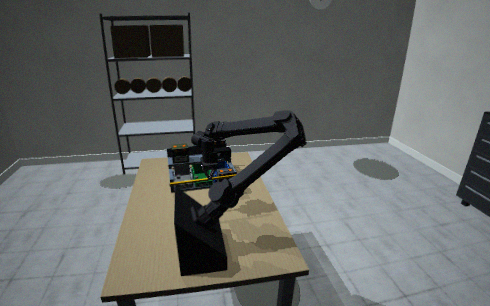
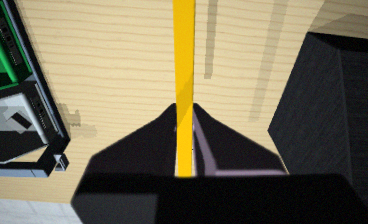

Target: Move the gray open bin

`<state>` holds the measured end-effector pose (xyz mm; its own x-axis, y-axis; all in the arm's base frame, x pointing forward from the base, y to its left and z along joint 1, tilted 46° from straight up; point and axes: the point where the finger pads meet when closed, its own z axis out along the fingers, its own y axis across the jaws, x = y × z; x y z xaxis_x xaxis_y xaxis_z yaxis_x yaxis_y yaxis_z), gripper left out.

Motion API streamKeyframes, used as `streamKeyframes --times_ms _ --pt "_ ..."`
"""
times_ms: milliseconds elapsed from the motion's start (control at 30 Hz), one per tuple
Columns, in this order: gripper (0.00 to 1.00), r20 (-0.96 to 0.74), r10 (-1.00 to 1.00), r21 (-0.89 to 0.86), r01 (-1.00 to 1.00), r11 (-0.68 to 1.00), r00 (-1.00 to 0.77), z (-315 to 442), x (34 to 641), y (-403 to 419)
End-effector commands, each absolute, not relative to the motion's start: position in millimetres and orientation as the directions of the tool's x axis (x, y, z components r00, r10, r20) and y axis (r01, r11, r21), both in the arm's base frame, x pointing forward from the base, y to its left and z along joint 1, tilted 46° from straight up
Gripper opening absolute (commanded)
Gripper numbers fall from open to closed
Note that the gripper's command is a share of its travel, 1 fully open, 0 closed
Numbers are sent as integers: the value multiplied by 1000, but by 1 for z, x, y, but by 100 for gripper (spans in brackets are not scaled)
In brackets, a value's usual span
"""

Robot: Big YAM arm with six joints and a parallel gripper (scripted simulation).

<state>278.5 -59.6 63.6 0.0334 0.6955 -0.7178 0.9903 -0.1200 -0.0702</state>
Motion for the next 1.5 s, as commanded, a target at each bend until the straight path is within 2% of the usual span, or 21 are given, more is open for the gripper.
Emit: streamKeyframes --times_ms 0,1467 --pt "0 -713 699 -38 994 -107 48 72 281 -52" --pt "0 -710 702 -28 994 -105 54 73 283 -50"
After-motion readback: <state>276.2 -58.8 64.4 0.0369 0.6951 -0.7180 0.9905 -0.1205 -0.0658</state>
